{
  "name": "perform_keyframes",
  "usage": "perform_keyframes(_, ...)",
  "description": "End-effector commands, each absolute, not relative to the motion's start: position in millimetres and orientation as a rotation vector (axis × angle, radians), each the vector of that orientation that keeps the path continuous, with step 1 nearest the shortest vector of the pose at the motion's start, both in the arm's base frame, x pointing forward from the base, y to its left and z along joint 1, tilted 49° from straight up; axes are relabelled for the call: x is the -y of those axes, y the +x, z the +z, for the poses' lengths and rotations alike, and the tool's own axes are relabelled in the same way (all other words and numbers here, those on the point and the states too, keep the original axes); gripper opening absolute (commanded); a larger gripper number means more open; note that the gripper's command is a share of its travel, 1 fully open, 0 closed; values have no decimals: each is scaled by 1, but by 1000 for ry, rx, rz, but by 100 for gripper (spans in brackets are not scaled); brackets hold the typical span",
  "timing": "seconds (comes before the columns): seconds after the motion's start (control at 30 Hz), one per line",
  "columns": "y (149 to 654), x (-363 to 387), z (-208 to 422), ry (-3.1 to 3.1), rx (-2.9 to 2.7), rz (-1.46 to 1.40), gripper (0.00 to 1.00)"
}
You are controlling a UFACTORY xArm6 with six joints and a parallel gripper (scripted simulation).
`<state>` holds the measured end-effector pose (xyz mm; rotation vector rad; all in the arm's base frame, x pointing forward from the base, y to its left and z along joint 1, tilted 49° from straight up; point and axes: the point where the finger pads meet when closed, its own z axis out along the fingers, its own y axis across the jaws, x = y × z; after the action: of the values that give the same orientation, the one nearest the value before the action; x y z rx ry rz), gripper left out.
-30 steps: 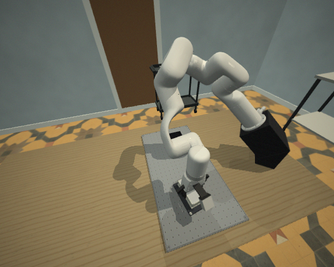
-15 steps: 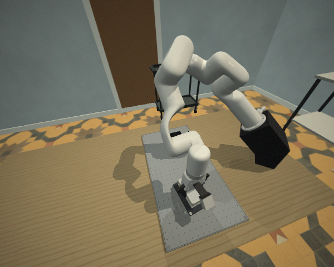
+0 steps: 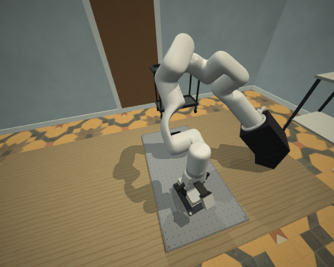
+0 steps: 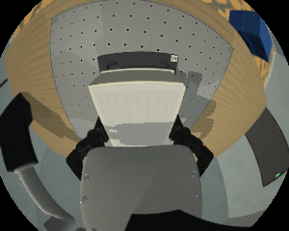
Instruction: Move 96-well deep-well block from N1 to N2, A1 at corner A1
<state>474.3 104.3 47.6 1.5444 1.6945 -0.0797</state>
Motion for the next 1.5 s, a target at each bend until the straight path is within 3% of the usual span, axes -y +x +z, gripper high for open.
perform_keyframes(0.0, 471, -110, 54, 1544, -1695, -77, 0)
perform_keyframes(1.47, 444, -138, 87, 1544, -1695, -76, 0)
